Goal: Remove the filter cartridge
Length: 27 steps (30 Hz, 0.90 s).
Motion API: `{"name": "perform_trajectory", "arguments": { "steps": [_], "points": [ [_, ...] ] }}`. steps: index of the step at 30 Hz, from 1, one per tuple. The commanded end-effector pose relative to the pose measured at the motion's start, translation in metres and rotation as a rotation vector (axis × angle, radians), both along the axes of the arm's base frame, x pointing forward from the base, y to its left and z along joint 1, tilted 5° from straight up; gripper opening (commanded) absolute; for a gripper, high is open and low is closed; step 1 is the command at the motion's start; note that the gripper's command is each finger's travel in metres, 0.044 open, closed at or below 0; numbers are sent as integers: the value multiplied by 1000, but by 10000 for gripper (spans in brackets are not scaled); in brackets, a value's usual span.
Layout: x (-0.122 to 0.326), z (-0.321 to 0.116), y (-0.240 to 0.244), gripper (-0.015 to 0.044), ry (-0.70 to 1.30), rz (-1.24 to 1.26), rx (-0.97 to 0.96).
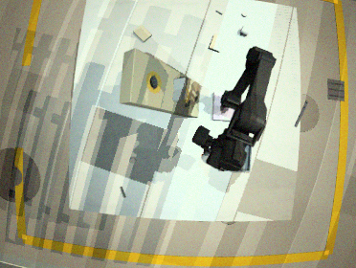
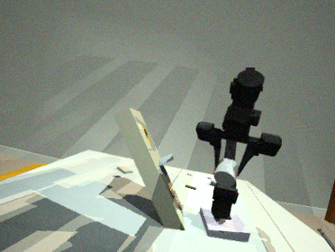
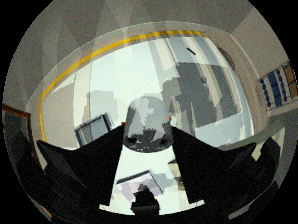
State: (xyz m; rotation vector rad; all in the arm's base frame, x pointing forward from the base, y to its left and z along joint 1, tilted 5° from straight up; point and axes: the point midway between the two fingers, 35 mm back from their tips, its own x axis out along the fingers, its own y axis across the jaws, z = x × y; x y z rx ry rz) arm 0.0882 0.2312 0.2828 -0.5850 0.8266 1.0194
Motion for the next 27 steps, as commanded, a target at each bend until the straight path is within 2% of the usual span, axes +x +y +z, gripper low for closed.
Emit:
{"name": "perform_trajectory", "arguments": {
  "steps": [1, 7, 27],
  "points": [
    [-6, -2, 3, 0, -5, 39, -1],
    [-19, -15, 13, 0, -6, 101, -5],
    [-108, -97, 41, 0, -16, 459, -30]
  ]
}}
